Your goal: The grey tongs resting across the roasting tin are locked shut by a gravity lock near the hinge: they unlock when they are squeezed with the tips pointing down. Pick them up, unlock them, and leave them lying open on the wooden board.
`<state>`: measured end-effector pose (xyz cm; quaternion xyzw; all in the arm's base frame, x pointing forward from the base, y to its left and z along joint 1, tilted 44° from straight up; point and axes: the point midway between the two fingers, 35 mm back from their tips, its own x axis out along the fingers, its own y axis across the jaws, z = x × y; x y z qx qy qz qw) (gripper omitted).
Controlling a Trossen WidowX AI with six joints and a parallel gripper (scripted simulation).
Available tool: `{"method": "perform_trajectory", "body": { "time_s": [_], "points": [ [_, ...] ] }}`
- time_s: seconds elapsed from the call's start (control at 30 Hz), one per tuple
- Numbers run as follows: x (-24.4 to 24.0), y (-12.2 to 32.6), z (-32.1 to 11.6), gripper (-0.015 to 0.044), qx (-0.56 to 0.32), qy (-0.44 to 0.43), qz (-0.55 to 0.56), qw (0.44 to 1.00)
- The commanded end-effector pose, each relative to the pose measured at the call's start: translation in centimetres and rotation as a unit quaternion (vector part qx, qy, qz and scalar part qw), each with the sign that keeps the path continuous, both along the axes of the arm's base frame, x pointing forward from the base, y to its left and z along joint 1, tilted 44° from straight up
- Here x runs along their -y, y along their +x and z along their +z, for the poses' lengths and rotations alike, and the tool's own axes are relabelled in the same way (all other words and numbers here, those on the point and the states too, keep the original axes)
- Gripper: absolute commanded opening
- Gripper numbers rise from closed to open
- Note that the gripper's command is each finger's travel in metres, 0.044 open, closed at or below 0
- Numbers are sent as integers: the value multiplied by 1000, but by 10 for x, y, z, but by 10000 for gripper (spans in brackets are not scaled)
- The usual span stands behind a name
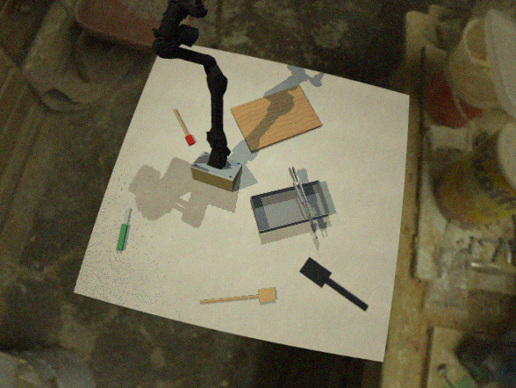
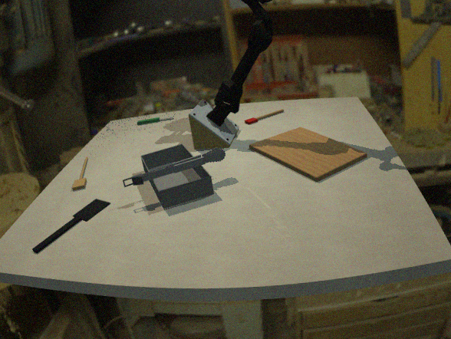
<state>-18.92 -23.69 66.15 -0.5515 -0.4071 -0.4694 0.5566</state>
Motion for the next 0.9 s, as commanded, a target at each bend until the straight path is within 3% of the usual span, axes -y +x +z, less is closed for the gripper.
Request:
{"method": "perform_trajectory", "body": {
  "time_s": [0.0, 0.3, 0.47, 0.87],
  "points": [
    [2, 0, 0, 426, 2, 2, 1, 1000],
    [56, 11, -10, 440, 46, 69, 63, 995],
    [111, 23, -25, 440, 82, 145, 107, 980],
    [236, 102, -92, 440, 128, 342, 207, 908]
  ]
}}
